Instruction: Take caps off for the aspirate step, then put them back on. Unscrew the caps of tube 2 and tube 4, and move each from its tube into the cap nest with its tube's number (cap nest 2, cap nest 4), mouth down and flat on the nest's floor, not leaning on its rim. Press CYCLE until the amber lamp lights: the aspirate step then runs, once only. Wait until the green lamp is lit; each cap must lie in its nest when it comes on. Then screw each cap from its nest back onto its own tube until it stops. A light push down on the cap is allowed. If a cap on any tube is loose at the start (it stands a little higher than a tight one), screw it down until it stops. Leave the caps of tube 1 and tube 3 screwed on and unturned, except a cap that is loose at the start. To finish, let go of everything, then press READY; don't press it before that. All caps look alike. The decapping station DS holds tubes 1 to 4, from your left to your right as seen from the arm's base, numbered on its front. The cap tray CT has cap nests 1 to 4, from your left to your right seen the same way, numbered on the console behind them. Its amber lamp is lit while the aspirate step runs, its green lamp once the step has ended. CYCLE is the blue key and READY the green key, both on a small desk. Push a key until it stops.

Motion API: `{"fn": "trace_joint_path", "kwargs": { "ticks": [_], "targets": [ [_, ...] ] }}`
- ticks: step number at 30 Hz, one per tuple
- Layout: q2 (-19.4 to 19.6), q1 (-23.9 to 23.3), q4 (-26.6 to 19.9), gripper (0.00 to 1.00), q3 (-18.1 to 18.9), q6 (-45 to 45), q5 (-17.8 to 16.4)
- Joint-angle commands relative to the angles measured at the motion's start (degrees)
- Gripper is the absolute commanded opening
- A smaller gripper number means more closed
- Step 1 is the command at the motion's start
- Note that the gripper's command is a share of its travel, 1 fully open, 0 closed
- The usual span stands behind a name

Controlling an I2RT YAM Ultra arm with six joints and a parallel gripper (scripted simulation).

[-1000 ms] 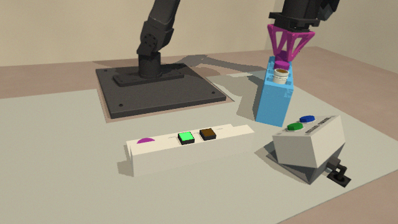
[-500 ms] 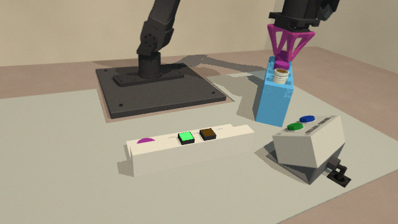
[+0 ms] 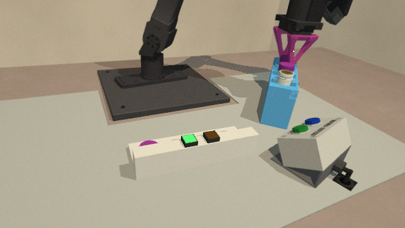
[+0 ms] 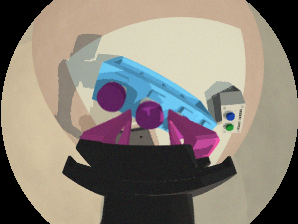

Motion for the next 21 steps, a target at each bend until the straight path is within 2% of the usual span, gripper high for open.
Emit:
{"fn": "trace_joint_path", "kwargs": {
  "ticks": [1,6,7,21],
  "targets": [
    [-0.4,0.0,0.3,0.49,0.0,2.4,0.0],
    [-0.4,0.0,0.7,0.49,-0.4,2.4,0.0],
    [-0.4,0.0,0.7,0.0,-0.4,2.4,0.0],
    [-0.4,0.0,0.7,0.0,-0.4,2.4,0.0]
  ]
}}
